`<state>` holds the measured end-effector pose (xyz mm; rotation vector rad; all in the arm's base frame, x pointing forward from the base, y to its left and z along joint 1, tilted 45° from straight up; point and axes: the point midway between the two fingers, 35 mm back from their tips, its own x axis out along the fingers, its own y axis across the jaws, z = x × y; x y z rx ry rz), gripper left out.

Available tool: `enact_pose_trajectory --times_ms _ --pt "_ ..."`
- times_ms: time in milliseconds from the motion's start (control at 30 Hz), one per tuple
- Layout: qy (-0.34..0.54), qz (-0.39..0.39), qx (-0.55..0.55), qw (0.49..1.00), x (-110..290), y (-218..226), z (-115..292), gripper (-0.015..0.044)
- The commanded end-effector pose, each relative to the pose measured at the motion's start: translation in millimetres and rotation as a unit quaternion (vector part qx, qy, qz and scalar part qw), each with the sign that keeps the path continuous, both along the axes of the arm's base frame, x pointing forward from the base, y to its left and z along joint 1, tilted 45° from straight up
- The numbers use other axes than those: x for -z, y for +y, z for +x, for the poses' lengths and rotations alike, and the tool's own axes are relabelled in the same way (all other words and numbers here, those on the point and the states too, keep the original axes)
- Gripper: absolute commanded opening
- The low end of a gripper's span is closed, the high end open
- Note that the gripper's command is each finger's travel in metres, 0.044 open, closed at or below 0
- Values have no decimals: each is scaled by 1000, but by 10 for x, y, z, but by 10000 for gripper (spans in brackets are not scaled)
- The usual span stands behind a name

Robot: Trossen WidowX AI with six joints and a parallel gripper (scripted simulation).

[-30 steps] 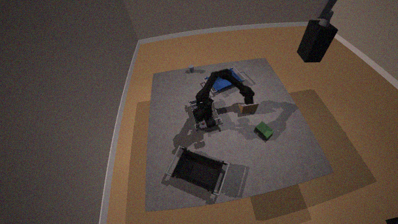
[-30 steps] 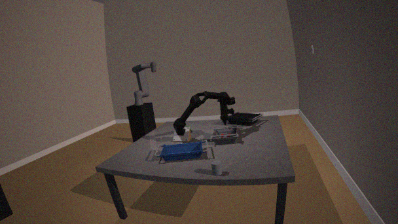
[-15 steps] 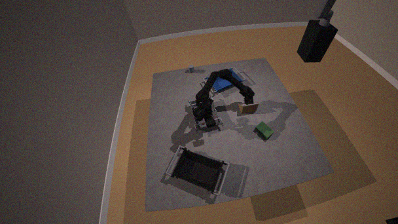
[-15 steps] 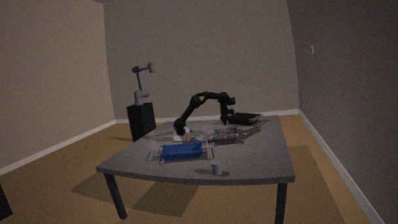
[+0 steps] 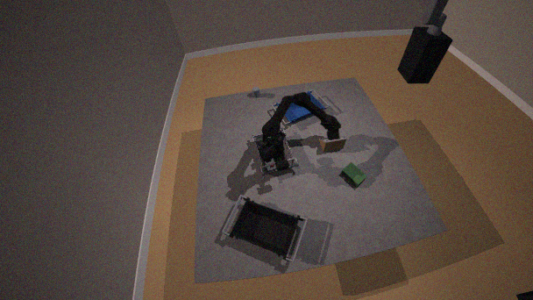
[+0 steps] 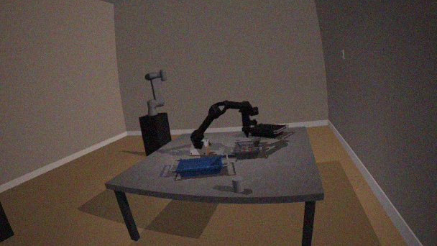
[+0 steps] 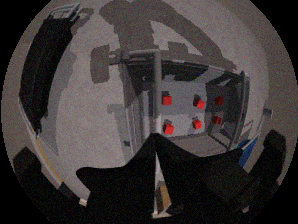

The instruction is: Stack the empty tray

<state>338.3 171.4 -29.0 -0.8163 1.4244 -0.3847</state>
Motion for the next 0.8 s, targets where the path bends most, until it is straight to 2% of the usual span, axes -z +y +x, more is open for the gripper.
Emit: enact_pose_trajectory --times_ms 0,767 --pt "0 0 0 1000 0 0 0 0" --pt "0 0 0 1000 0 0 0 0"
